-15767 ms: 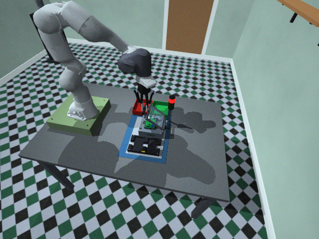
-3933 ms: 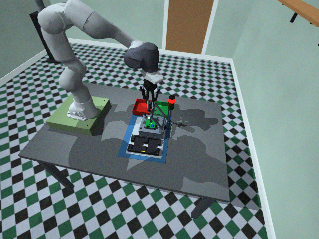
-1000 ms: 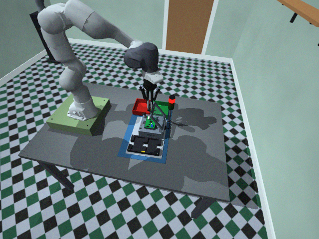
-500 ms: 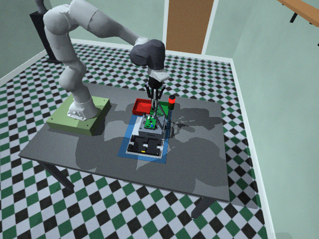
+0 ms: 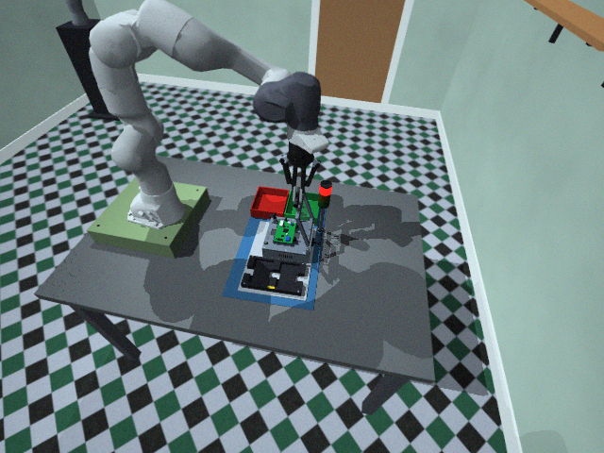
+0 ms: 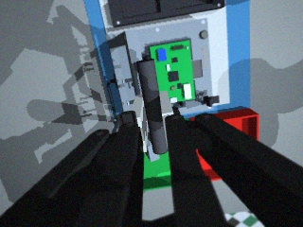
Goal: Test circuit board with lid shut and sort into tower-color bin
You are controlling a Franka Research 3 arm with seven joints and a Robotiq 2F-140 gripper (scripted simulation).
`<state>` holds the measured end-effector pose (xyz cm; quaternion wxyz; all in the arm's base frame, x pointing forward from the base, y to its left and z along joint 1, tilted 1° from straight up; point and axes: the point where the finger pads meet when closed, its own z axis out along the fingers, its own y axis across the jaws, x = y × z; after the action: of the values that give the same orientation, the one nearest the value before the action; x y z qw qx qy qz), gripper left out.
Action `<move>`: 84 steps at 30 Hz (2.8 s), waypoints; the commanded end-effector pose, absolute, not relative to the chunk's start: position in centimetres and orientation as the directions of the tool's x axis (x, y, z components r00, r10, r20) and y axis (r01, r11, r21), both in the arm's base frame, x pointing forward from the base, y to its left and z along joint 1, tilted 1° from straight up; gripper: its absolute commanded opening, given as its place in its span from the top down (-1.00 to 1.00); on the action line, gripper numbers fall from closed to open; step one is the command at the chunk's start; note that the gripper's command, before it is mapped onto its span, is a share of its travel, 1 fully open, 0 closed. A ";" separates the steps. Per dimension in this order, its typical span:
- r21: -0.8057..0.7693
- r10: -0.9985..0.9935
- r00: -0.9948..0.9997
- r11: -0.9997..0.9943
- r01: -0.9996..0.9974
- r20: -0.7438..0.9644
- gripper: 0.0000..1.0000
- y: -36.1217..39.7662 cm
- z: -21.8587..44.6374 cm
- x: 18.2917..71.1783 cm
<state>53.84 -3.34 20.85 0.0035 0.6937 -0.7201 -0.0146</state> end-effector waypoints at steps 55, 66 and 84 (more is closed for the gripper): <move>0.006 -0.999 -0.035 0.035 -0.999 -0.016 1.00 -3.5 21.2 54.6; 0.006 -0.999 -0.035 0.035 -0.999 -0.016 1.00 -3.5 21.2 54.6; 0.006 -0.999 -0.035 0.035 -0.999 -0.016 0.68 -3.5 21.2 54.6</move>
<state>53.89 -3.35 20.87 0.0033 0.6939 -0.7200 -0.0148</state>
